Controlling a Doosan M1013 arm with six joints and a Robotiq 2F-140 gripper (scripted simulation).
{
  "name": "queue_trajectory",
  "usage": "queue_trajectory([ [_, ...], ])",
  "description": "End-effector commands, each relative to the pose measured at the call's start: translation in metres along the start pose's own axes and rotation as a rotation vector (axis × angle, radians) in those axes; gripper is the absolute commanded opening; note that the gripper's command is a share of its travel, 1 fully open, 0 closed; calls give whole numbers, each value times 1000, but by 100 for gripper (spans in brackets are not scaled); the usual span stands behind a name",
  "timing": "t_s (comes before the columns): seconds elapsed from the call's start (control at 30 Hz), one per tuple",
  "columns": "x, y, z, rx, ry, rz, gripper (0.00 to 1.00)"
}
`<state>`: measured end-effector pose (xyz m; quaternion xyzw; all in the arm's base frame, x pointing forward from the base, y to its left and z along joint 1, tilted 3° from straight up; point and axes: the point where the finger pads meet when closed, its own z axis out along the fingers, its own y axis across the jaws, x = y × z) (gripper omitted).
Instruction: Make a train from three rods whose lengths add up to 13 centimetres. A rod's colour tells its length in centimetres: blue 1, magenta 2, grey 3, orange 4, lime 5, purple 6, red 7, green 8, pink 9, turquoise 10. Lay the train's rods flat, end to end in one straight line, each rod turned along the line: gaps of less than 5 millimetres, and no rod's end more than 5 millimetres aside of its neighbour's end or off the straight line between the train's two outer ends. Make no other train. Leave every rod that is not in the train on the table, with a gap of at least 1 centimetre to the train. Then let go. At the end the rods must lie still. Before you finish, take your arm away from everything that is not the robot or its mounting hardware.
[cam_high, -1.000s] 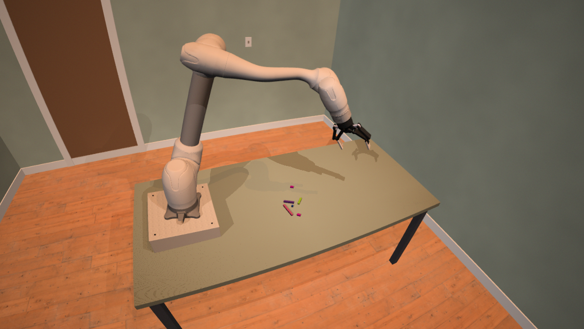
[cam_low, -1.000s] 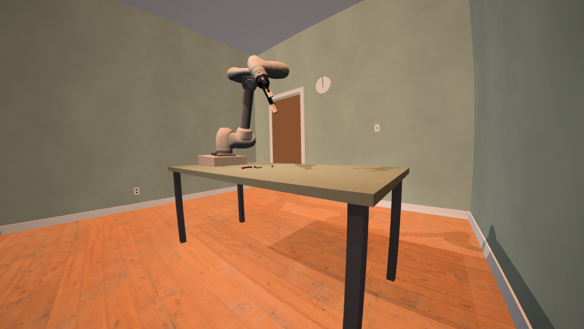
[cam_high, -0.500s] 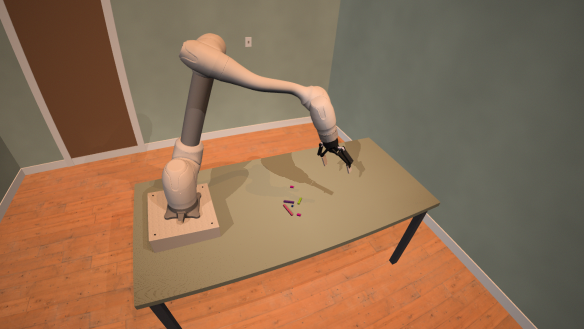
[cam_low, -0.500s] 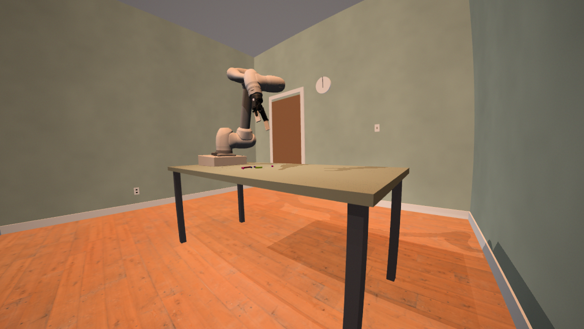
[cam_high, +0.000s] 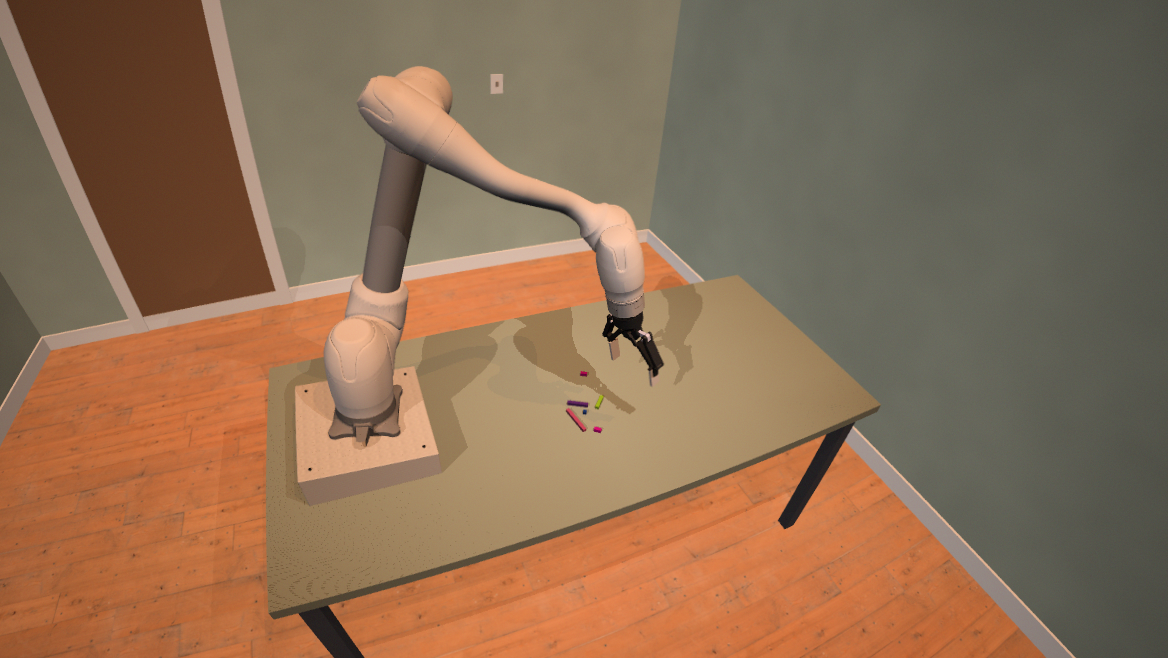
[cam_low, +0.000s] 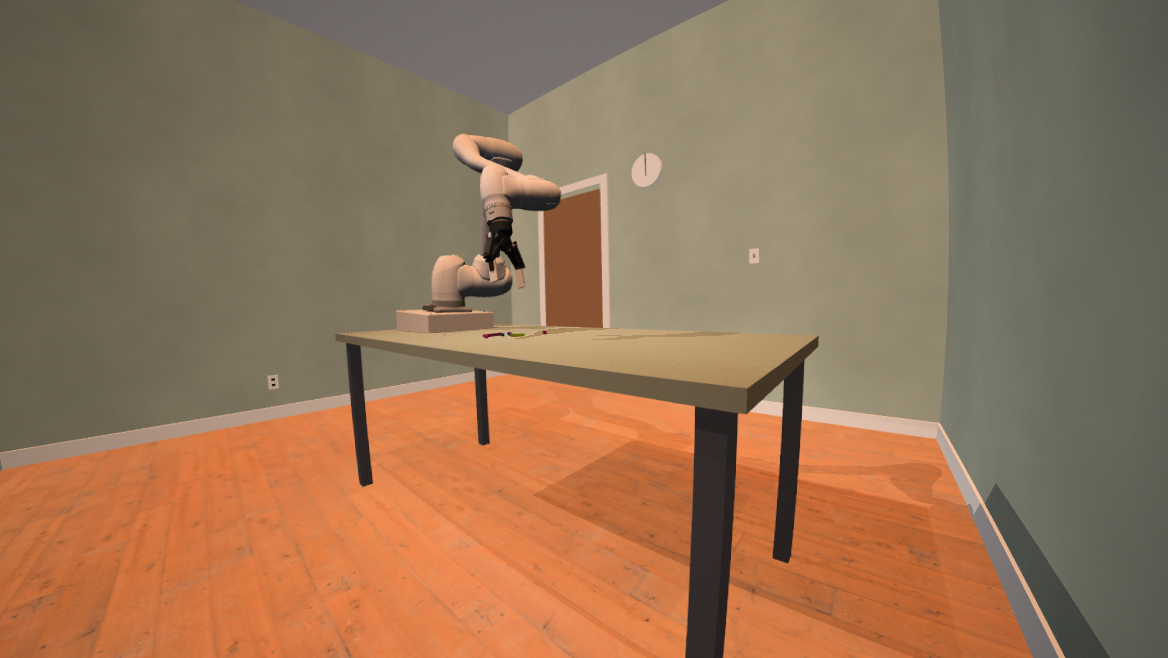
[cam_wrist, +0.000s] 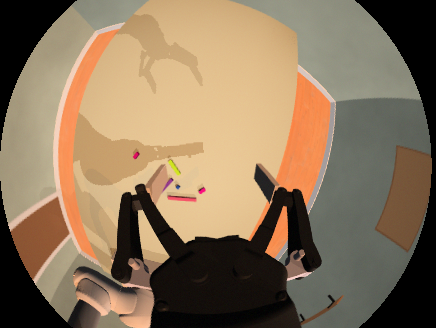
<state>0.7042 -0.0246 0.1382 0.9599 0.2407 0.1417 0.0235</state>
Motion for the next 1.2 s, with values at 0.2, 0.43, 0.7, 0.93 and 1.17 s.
queue_trajectory([
  [0.2,-80,-36,35,37,-99,133,100],
  [0.43,-139,-65,54,60,-173,228,100],
  [0.7,-178,-85,64,71,-222,289,100],
  [0.93,-178,-85,64,71,-223,290,100],
  [1.17,-178,-85,64,71,-223,290,100],
])
